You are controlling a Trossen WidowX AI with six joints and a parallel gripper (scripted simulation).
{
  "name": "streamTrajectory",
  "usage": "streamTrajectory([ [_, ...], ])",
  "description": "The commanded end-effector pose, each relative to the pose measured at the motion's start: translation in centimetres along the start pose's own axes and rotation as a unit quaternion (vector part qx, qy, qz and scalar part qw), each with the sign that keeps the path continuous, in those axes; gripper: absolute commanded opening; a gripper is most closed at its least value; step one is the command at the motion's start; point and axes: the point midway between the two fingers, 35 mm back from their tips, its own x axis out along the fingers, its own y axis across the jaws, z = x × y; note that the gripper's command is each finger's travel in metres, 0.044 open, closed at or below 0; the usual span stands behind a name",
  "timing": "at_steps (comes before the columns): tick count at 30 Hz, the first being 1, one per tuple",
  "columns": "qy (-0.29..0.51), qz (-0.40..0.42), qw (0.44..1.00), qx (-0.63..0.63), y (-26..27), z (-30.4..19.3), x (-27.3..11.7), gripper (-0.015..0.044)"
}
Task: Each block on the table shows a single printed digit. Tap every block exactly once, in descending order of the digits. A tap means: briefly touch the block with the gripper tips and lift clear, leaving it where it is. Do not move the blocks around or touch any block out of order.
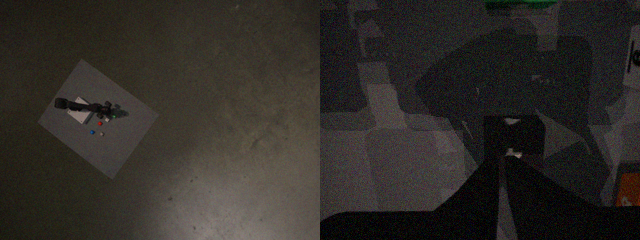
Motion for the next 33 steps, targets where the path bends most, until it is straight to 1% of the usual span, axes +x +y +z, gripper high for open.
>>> streamTrajectory([
  [1,0.005,-0.001,1.000,0.003,-0.1,-0.2,1.0,0.0020],
  [13,0.005,-0.001,1.000,0.003,-0.1,-0.3,1.7,0.0020],
  [16,0.005,-0.001,1.000,0.003,-0.1,-0.2,-1.0,0.0020],
  [20,0.005,-0.001,1.000,0.003,-0.1,-0.2,-1.3,0.0020],
  [22,0.005,-0.001,1.000,0.003,0.0,-0.1,-2.4,0.0020],
  [25,0.005,-0.001,1.000,0.003,0.1,0.1,-7.0,0.0020],
  [27,0.005,-0.001,1.000,0.003,0.0,-0.1,-9.2,0.0020],
  [33,0.005,-0.001,1.000,0.003,0.0,-0.1,-9.4,0.0020],
])
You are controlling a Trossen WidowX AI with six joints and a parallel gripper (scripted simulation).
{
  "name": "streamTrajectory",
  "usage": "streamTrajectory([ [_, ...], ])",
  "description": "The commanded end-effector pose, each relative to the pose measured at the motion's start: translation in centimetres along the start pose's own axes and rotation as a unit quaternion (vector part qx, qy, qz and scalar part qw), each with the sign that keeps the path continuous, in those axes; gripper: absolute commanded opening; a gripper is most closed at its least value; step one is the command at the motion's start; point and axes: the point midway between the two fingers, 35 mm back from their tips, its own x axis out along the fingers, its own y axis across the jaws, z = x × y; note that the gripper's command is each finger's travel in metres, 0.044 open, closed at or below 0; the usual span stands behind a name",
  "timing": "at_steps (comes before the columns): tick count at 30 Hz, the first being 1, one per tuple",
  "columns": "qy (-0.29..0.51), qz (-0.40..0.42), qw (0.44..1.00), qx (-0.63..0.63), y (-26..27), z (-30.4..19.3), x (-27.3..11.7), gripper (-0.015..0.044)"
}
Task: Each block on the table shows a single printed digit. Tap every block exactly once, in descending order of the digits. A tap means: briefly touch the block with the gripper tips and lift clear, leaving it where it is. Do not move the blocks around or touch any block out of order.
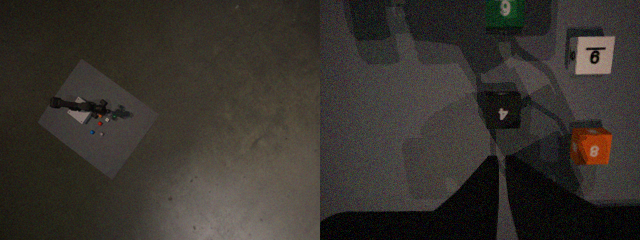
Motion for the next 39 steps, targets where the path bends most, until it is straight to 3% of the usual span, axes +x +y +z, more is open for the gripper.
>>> streamTrajectory([
  [1,0.011,-0.005,1.000,0.000,-0.4,-0.2,0.0,0.0020],
  [12,0.008,-0.012,1.000,0.000,-15.5,3.4,-0.2,0.0020],
  [22,0.011,-0.018,1.000,0.000,-29.6,-0.3,-0.6,0.0020],
  [28,0.012,-0.018,1.000,0.000,-30.5,-0.8,-0.4,0.0020],
  [34,0.012,-0.018,1.000,0.000,-30.7,-1.0,7.2,0.0020],
  [39,0.012,-0.018,1.000,0.000,-30.7,-1.0,7.5,0.0020],
])
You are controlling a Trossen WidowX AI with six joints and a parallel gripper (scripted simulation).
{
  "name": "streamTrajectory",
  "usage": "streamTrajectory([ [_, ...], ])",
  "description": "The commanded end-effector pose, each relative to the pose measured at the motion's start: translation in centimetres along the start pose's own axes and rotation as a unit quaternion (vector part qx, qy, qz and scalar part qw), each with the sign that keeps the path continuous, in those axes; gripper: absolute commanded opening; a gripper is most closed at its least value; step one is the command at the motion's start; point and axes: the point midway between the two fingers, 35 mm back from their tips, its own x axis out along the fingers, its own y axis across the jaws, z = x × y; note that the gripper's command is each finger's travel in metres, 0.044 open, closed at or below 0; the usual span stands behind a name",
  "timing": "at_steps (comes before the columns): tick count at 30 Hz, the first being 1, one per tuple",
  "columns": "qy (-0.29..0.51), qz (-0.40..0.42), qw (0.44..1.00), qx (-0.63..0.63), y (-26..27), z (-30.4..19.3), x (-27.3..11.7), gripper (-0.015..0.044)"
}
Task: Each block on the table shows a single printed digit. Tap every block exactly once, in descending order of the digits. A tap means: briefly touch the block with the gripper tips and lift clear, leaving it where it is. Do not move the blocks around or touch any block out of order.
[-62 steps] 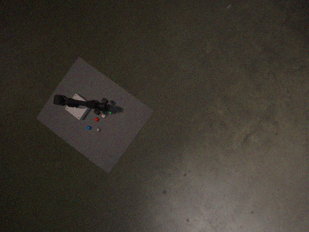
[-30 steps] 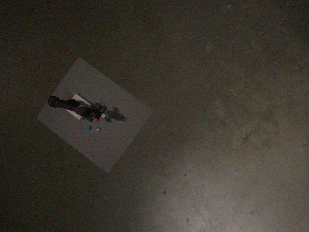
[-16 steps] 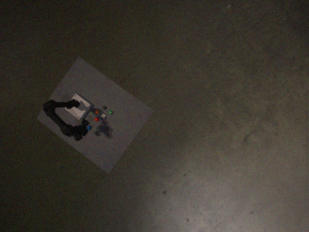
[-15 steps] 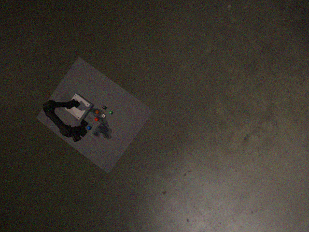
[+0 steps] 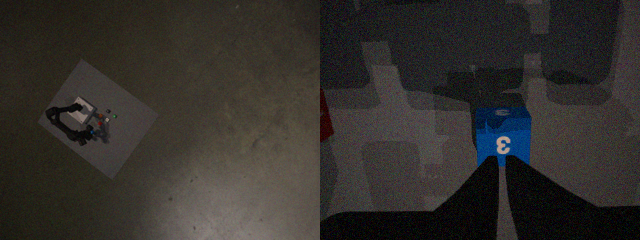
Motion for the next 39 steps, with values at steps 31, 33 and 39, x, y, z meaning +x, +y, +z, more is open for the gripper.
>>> streamTrajectory([
  [31,-0.008,-0.005,1.000,-0.003,-0.2,0.2,0.3,0.0020],
  [33,-0.008,-0.005,1.000,-0.003,-0.2,0.2,0.3,0.0020],
  [39,-0.008,-0.005,1.000,-0.003,-0.2,0.3,-5.4,0.0020],
])
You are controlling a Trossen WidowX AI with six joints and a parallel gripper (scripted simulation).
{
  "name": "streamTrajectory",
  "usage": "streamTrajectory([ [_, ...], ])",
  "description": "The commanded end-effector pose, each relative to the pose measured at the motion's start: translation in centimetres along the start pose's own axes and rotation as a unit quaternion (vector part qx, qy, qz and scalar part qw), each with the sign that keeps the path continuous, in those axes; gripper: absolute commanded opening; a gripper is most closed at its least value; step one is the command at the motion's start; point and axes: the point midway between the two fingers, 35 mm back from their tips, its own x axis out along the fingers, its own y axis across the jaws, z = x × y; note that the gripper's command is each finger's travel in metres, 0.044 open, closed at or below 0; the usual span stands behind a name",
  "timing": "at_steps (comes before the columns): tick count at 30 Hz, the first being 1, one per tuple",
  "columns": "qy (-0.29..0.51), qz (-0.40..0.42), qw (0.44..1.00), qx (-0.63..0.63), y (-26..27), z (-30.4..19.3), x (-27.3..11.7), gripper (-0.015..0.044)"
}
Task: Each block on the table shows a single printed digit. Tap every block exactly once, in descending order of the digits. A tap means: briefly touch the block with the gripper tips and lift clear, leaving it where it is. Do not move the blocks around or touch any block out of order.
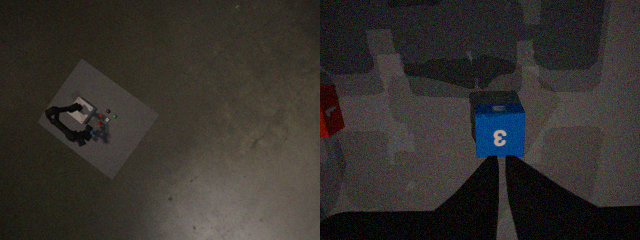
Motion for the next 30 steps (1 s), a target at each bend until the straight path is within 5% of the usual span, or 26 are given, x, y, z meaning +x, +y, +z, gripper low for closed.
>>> streamTrajectory([
  [1,-0.010,-0.006,1.000,-0.003,-0.1,0.1,-5.4,0.0020],
  [9,-0.010,-0.006,1.000,-0.003,0.2,0.1,-6.4,0.0020],
  [19,-0.011,-0.001,1.000,-0.003,12.8,1.2,-6.3,0.0020],
  [24,-0.011,-0.001,1.000,-0.003,13.7,1.1,-6.3,0.0020],
  [30,-0.011,-0.001,1.000,-0.003,13.6,1.4,0.7,0.0020],
])
